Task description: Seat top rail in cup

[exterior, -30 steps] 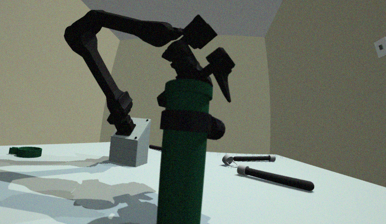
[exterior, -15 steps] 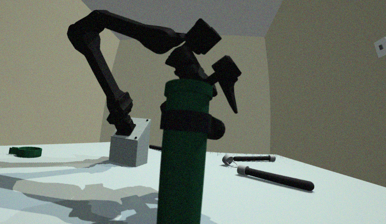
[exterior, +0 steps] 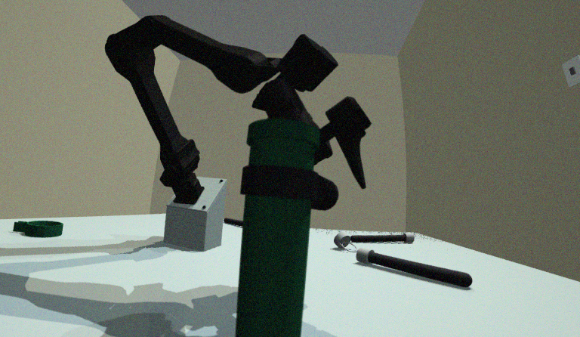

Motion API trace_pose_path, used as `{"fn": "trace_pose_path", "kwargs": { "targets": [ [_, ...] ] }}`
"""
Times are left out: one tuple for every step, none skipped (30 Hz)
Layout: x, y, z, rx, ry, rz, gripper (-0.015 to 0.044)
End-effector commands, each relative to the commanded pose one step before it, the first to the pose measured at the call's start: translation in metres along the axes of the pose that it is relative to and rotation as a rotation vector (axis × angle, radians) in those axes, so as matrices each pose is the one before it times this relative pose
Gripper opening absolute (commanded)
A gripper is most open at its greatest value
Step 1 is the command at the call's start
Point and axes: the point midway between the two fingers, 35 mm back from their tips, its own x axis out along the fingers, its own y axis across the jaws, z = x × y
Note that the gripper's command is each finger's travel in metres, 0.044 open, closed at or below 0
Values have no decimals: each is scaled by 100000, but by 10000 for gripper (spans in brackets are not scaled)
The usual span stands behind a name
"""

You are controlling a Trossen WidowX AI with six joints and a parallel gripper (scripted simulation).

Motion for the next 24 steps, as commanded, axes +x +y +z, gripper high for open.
{"fn": "trace_pose_path", "kwargs": {
  "targets": [
    [840,374,108,-1154,-190,504,440],
    [133,10,-21,-16,40,-46,440],
    [80,7,-13,-10,25,-28,440],
    [27,2,-4,-4,8,-10,440],
    [0,0,0,0,0,0,440],
    [0,0,0,0,0,0,414],
    [0,0,0,0,0,0,387],
    [0,0,0,0,0,0,361],
    [0,0,0,0,0,0,335],
    [0,0,0,0,0,0,309],
    [0,0,0,0,0,0,282],
    [0,0,0,0,0,0,256],
    [0,0,0,0,0,0,230],
    [0,0,0,0,0,0,204],
    [0,0,0,0,0,0,177],
    [0,0,0,0,0,0,151],
    [0,0,0,0,0,0,125],
    [0,0,0,0,0,0,118],
    [0,0,0,0,0,0,112],
    [0,0,0,0,0,0,105],
    [0,0,0,0,0,0,98],
    [-18,32,-2,-361,-206,7,72],
    [-39,69,-4,-767,-439,13,46],
    [-48,85,-3,-943,-540,11,20]
  ]
}}
